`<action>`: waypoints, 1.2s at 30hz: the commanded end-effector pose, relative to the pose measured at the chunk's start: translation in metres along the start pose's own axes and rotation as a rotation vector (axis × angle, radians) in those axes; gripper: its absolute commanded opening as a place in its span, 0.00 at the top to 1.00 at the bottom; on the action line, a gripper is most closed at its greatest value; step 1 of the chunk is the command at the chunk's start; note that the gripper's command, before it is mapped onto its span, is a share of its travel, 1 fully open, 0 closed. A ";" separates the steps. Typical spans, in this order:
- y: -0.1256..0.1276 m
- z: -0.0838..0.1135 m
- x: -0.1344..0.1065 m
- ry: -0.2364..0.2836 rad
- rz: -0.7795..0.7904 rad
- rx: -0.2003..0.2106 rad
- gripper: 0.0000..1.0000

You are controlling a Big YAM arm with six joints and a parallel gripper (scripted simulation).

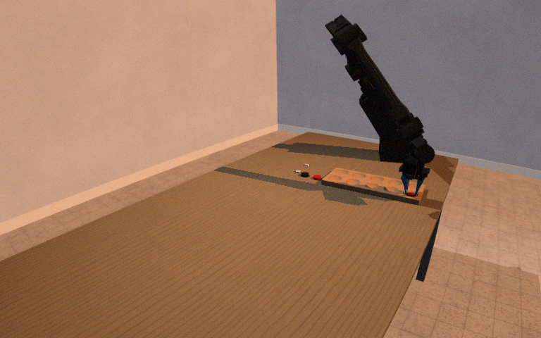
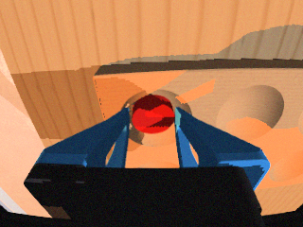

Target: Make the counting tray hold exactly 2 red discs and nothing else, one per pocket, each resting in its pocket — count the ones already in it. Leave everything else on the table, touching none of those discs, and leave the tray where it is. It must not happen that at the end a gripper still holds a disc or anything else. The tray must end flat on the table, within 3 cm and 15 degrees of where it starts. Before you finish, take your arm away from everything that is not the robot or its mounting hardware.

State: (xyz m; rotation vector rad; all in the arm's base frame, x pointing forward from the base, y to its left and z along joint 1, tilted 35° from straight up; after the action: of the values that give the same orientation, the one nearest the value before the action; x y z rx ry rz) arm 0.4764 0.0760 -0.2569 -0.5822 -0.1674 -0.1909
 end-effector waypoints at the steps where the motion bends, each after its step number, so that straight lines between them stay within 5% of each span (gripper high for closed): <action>1: -0.004 -0.002 0.014 -0.009 -0.026 0.004 0.63; 14: -0.004 -0.002 0.014 -0.009 -0.026 0.004 0.63; 16: -0.010 0.012 0.017 -0.009 -0.040 0.005 0.63; 21: 0.003 0.083 0.007 -0.026 -0.007 0.017 0.63; 24: 0.003 0.083 0.007 -0.027 -0.007 0.015 0.63; 25: 0.010 0.103 0.022 -0.048 -0.025 0.033 0.63; 27: 0.005 0.117 0.010 -0.031 -0.011 0.020 0.63; 29: 0.004 0.120 0.008 -0.028 -0.009 0.018 0.63; 30: 0.007 0.103 -0.006 -0.002 0.013 -0.002 0.55; 36: -0.005 0.092 0.002 0.014 -0.022 -0.007 0.55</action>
State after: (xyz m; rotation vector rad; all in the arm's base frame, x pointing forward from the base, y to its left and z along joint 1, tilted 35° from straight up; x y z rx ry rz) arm 0.4709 0.1321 -0.1702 -0.5785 -0.1751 -0.1893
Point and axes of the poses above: the point where the finger pads meet when closed, its own z axis back along the fingers, its own y axis across the jaws, x = y × z, the point moved 7 cm from there along z, back along the fingers
